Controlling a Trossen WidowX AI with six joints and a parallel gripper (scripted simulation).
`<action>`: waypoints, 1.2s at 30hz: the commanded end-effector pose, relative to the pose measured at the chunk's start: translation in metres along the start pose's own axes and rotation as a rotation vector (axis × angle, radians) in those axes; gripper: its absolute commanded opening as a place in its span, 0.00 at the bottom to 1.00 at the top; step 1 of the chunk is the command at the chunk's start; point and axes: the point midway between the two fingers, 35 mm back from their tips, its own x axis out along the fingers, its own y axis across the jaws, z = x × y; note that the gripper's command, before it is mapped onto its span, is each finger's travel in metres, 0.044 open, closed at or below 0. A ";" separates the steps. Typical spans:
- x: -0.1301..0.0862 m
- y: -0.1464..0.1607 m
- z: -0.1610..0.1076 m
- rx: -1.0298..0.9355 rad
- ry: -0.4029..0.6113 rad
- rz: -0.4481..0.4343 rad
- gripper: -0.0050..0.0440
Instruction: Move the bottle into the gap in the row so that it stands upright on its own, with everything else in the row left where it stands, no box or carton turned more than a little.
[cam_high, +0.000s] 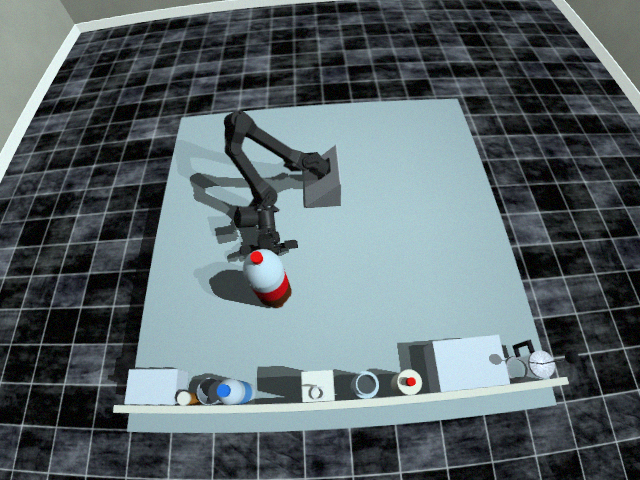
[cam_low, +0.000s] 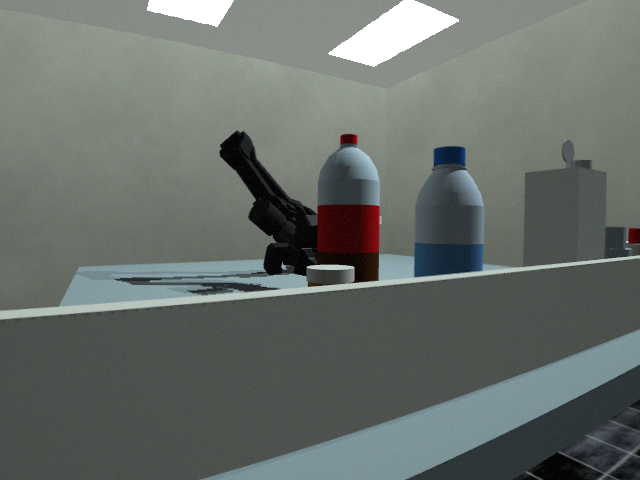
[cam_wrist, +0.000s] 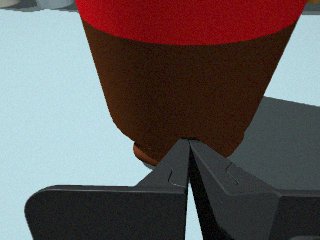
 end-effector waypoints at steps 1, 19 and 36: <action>0.003 -0.006 0.006 -0.005 -0.009 -0.013 0.00; 0.006 -0.007 0.007 -0.001 -0.010 -0.012 0.00; 0.009 -0.009 0.009 -0.001 -0.010 -0.012 0.00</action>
